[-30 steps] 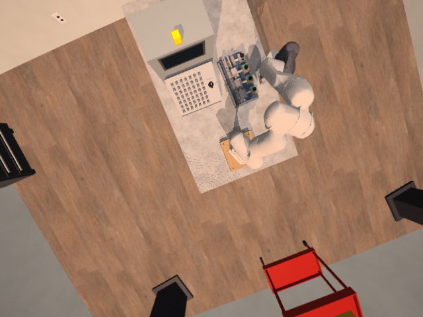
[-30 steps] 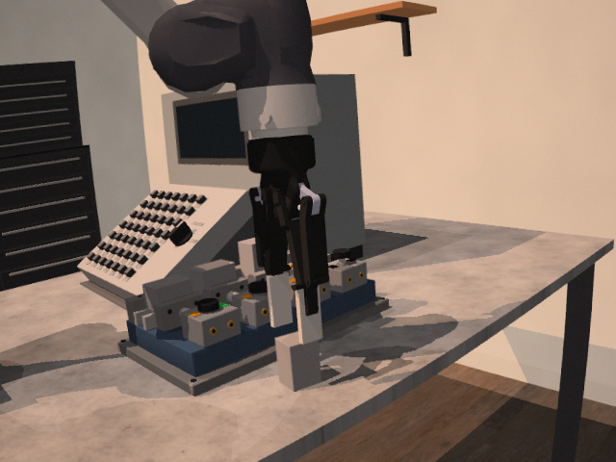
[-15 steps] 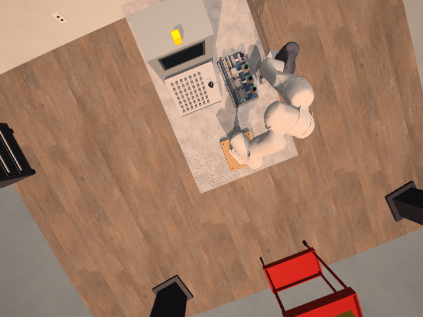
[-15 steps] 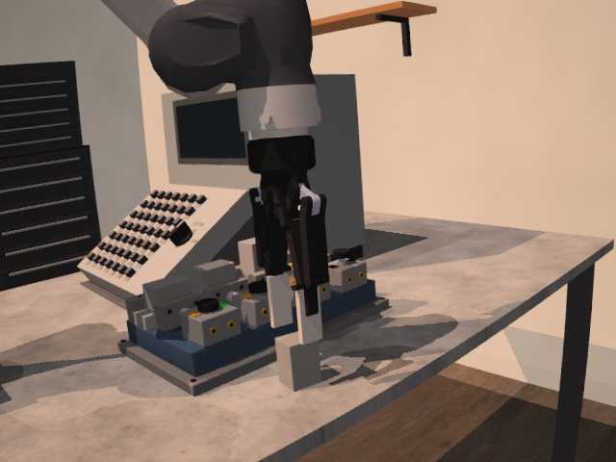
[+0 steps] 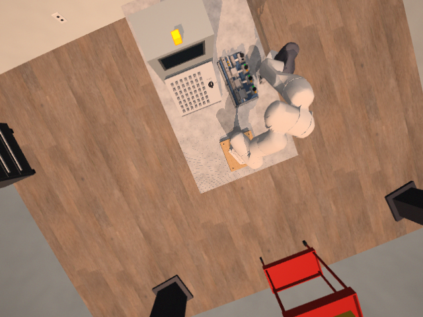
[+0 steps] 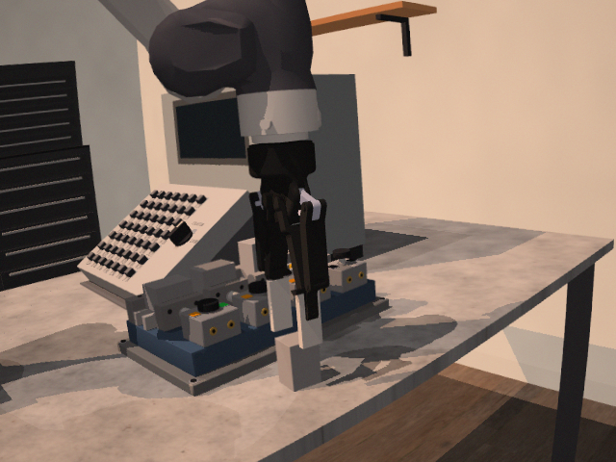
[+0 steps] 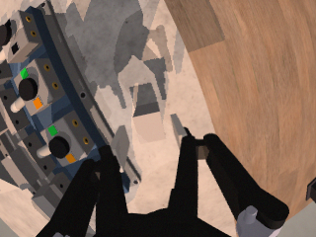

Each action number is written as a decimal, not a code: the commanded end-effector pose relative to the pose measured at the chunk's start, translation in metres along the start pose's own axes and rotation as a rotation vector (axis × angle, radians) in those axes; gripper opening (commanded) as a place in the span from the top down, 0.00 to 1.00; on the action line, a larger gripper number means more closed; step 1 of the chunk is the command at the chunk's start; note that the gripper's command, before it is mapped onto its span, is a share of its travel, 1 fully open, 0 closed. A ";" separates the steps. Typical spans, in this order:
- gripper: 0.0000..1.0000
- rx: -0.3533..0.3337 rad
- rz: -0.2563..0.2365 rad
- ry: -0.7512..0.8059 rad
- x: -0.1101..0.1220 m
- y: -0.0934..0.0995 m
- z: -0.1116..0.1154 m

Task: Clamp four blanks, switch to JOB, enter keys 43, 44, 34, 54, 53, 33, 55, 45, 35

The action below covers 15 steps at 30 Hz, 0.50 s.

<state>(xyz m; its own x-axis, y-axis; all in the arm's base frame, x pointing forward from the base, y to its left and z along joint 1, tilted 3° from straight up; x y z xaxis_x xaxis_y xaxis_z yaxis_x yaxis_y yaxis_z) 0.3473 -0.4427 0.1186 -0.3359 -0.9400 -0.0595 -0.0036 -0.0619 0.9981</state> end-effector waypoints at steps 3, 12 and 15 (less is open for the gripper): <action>0.60 0.001 0.002 -0.006 0.000 -0.003 0.000; 0.60 0.001 0.002 -0.006 0.000 -0.008 0.000; 0.60 0.001 0.002 -0.006 0.000 -0.009 0.000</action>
Point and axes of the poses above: the point where the finger pads meet when closed, its own y axis back along the fingers, its own x axis across the jaws, z = x × y, the point moved 10 cm from there along y, back along the fingers, and after that the axes turned 1 degree about y, right-handed, at the moved point
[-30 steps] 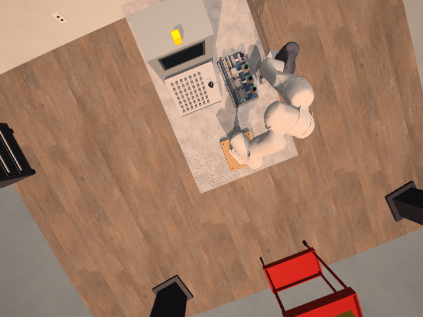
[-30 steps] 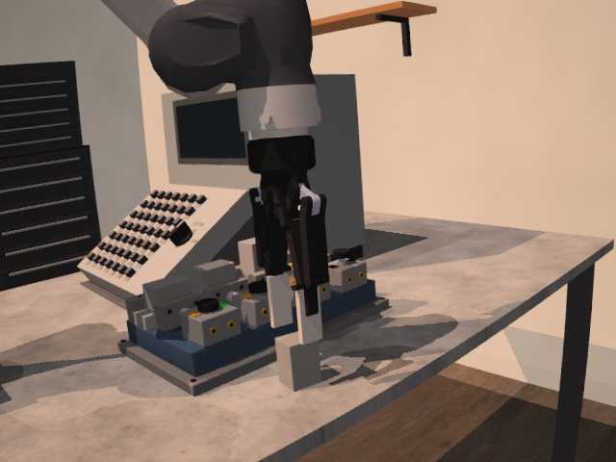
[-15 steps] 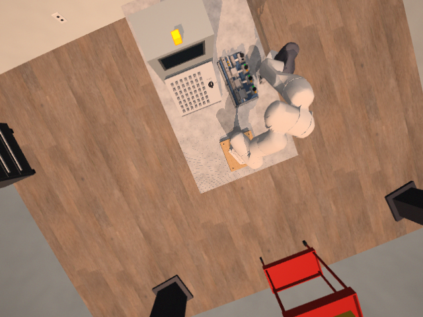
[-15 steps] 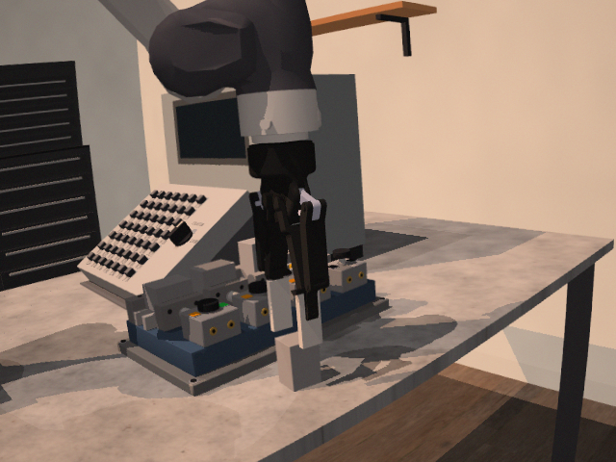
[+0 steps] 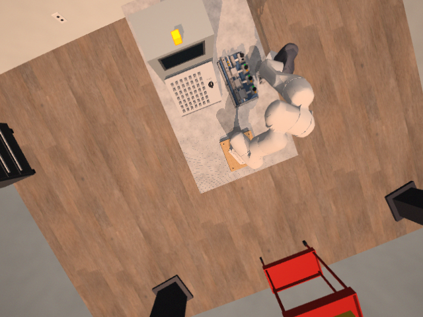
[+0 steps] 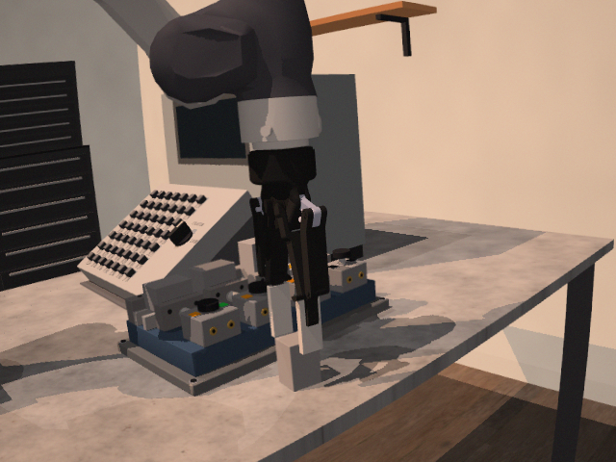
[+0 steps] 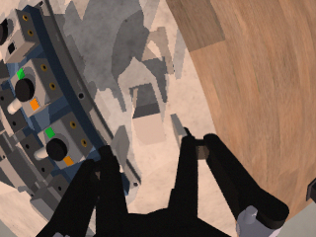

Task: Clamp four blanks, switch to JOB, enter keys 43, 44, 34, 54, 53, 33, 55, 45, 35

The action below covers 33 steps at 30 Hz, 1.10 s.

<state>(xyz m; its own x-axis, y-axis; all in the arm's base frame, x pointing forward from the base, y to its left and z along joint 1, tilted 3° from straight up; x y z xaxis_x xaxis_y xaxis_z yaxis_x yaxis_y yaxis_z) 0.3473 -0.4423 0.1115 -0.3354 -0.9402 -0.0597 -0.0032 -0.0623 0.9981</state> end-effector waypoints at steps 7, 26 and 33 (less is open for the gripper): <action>0.60 0.002 0.003 -0.006 0.000 -0.004 0.000; 0.60 0.002 0.003 -0.006 0.000 -0.006 0.000; 0.60 0.002 0.003 -0.006 0.000 -0.006 0.000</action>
Point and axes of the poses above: the point where the finger pads meet when closed, its own y axis back along the fingers, its own x axis across the jaws, z = x × y, the point moved 10 cm from there along y, back along the fingers, and after that the axes turned 1 degree about y, right-handed, at the moved point
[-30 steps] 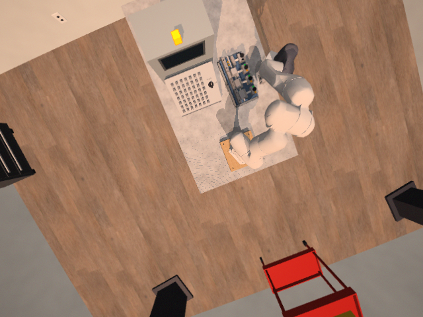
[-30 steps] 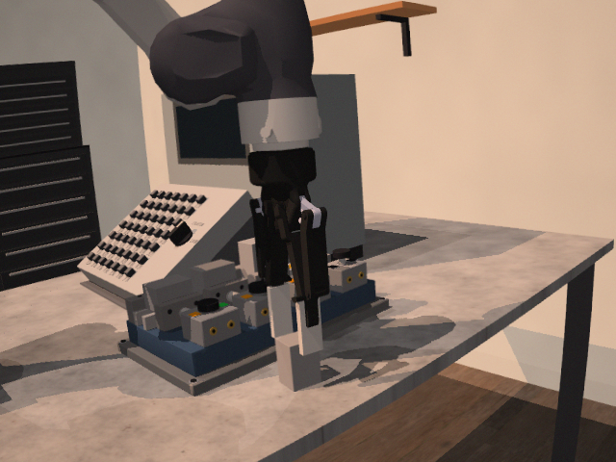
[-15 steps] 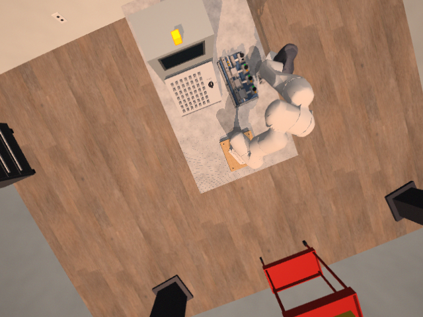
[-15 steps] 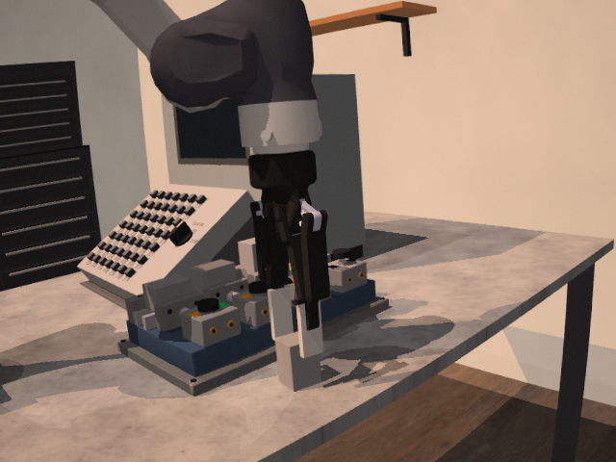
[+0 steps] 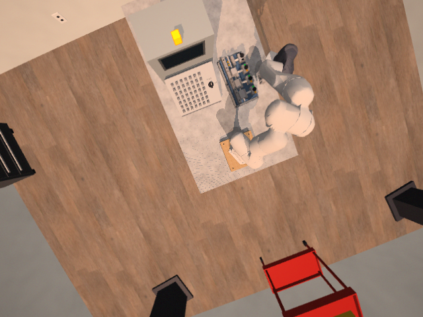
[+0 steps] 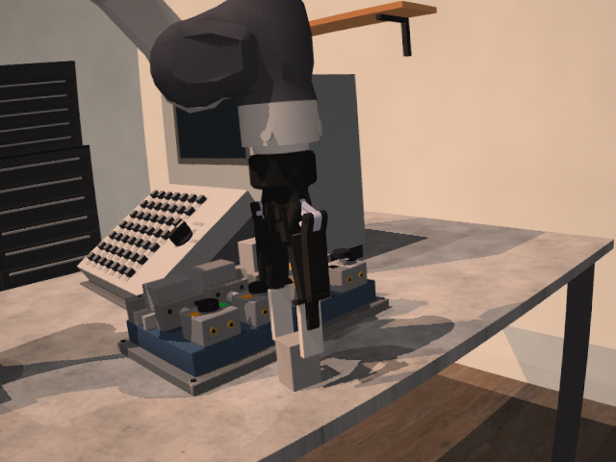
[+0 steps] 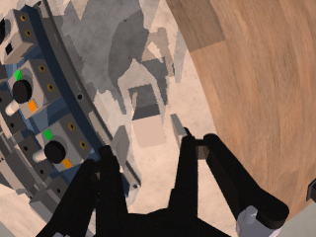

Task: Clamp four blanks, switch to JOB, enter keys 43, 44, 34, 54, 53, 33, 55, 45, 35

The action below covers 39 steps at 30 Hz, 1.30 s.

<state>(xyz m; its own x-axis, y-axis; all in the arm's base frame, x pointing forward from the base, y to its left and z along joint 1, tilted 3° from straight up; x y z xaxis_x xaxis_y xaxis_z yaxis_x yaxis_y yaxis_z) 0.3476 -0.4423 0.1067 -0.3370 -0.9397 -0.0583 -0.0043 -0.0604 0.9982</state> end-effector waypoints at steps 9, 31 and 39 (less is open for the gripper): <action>0.60 0.000 0.001 -0.004 0.000 -0.001 0.000; 1.00 0.000 0.001 -0.004 0.000 -0.001 0.000; 1.00 0.000 0.001 -0.004 0.000 -0.001 0.000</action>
Point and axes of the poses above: the point where the finger pads meet when closed, its own y axis back along the fingers, its own x axis across the jaws, z = x × y, the point moved 10 cm from there along y, back along the fingers, and after that the axes turned 1 degree about y, right-handed, at the moved point
